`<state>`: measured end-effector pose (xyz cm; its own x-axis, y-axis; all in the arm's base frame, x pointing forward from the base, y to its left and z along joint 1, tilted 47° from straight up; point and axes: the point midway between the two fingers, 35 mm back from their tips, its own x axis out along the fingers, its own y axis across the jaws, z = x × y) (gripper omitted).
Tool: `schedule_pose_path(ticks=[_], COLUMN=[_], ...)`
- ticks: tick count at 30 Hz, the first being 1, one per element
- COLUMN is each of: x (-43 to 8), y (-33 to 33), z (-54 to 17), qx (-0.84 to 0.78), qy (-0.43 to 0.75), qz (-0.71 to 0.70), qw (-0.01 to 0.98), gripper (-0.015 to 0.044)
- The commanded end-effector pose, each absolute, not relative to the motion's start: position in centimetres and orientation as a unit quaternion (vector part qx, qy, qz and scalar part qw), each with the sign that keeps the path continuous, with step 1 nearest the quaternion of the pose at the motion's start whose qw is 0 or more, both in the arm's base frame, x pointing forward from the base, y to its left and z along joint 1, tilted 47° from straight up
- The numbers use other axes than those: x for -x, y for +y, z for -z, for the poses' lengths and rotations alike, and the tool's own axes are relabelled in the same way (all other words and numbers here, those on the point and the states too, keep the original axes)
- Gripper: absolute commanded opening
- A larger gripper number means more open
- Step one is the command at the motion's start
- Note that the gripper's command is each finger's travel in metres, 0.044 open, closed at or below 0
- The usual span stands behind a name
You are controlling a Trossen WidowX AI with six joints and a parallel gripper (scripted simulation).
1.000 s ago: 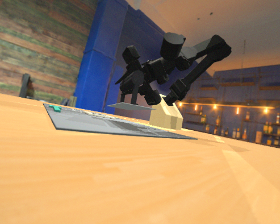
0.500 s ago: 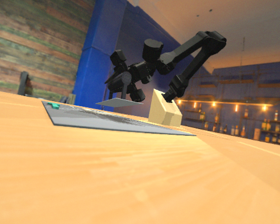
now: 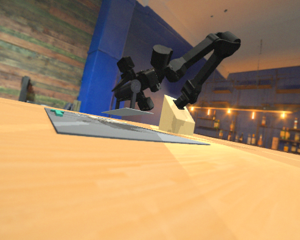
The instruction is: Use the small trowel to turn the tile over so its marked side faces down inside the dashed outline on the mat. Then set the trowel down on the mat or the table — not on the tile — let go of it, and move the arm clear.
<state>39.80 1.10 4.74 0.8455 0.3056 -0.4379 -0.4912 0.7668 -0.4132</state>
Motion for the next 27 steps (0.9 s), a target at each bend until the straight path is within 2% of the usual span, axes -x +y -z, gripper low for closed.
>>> schedule_pose_path(ticks=[1,27], x=[-40.0,-40.2], y=[1.2,2.6], z=[-4.5,-2.1], qx=[0.265,0.265], qy=[0.174,0.174], qz=[-0.207,-0.207], qw=[0.925,0.925], gripper=[0.0,0.0])
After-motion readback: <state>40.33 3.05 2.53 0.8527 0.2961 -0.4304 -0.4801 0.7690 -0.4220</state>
